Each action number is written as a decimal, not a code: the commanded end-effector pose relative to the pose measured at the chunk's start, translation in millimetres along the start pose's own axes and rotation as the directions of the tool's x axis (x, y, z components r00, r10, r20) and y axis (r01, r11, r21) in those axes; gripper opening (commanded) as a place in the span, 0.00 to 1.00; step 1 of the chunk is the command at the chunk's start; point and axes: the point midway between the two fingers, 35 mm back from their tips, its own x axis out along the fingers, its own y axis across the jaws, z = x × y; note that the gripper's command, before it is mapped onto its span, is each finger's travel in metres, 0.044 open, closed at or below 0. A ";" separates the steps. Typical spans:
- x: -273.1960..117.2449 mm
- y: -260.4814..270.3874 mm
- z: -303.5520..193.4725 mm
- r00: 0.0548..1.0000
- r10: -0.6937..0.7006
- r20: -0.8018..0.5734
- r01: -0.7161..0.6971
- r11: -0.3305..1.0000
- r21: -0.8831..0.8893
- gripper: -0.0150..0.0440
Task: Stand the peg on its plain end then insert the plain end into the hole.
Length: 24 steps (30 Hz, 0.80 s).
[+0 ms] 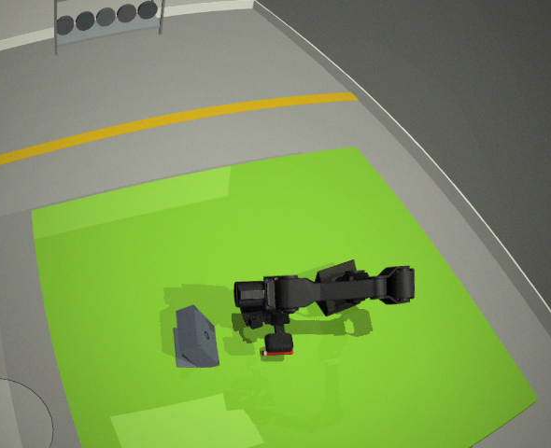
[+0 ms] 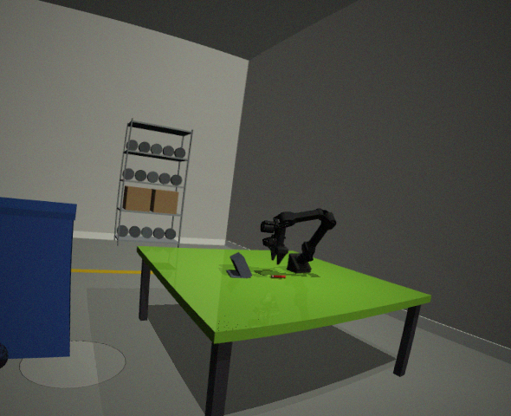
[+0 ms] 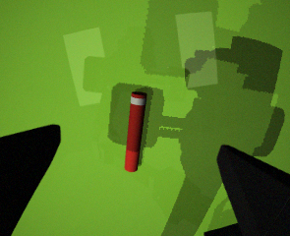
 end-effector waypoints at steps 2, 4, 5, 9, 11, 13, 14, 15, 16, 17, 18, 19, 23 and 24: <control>3.7 0.0 -1.4 1.000 0.027 -0.015 -0.027 0.999 -0.018 1.00; 4.8 0.0 -1.3 1.000 0.026 -0.015 -0.027 0.999 -0.018 1.00; 6.2 0.0 -1.1 1.000 0.026 -0.015 -0.027 0.999 -0.018 1.00; 12.7 0.1 -0.3 1.000 0.026 -0.014 -0.026 1.000 -0.018 1.00; 16.0 0.2 0.0 1.000 0.025 -0.014 -0.026 1.000 -0.018 1.00; 19.3 0.3 0.3 1.000 0.025 -0.014 -0.025 1.000 -0.018 1.00; 20.9 0.4 0.4 1.000 0.025 -0.014 -0.025 1.000 -0.018 1.00; 22.5 0.4 0.5 1.000 0.025 -0.014 -0.025 1.000 -0.018 1.00; 24.1 0.5 0.6 1.000 0.025 -0.014 -0.025 1.000 -0.018 1.00; 25.8 0.5 0.7 1.000 0.025 -0.014 -0.025 1.000 -0.018 1.00; 27.4 0.6 0.7 1.000 0.025 -0.014 -0.025 1.000 -0.018 1.00; 29.0 0.6 0.8 1.000 0.025 -0.014 -0.025 1.000 -0.018 1.00; 35.5 0.8 0.9 1.000 0.025 -0.013 -0.025 1.000 -0.018 1.00; 37.1 0.9 0.9 1.000 0.025 -0.013 -0.025 1.000 -0.018 1.00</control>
